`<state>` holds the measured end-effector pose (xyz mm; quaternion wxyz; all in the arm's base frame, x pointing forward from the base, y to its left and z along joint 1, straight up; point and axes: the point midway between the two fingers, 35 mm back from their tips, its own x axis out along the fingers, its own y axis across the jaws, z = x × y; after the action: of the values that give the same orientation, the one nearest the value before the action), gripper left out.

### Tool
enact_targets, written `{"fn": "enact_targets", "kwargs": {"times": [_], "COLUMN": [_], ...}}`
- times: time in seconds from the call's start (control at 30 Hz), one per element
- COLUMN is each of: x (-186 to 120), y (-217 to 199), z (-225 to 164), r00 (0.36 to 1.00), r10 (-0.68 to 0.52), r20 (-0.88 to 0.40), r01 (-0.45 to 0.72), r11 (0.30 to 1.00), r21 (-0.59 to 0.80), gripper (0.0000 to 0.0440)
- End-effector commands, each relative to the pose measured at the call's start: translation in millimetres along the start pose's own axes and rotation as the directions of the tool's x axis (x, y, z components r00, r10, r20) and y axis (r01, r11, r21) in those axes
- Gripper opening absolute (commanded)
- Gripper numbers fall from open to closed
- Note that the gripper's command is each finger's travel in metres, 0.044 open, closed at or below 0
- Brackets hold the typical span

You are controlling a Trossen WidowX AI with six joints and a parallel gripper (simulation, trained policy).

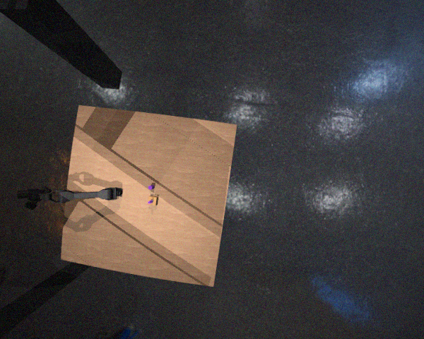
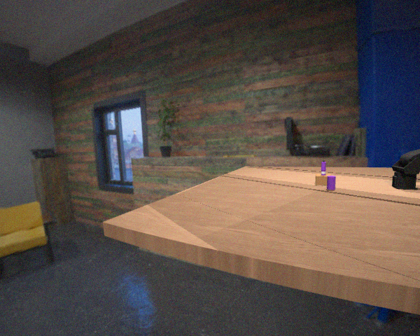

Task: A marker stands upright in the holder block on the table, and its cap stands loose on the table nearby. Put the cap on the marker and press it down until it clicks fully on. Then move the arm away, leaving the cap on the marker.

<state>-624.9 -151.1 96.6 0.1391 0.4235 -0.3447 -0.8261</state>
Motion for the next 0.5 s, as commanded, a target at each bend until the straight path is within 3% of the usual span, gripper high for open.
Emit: {"fn": "enact_targets", "kwargs": {"times": [0.0, 0.23, 0.47], "x": [-0.6, 1.5, 1.3], "y": [2.1, 21.9, 42.8], "z": [-1.1, -20.1, -41.5], "r00": [1.000, 0.999, 0.997], "r10": [-0.001, -0.007, -0.014], "r20": [-0.002, -0.035, -0.072], "r01": [0.001, 0.005, 0.006], "r11": [1.000, 0.998, 0.994], "r21": [-0.008, -0.058, -0.106], "gripper": [0.0374, 0.0211, 0.0225]}}
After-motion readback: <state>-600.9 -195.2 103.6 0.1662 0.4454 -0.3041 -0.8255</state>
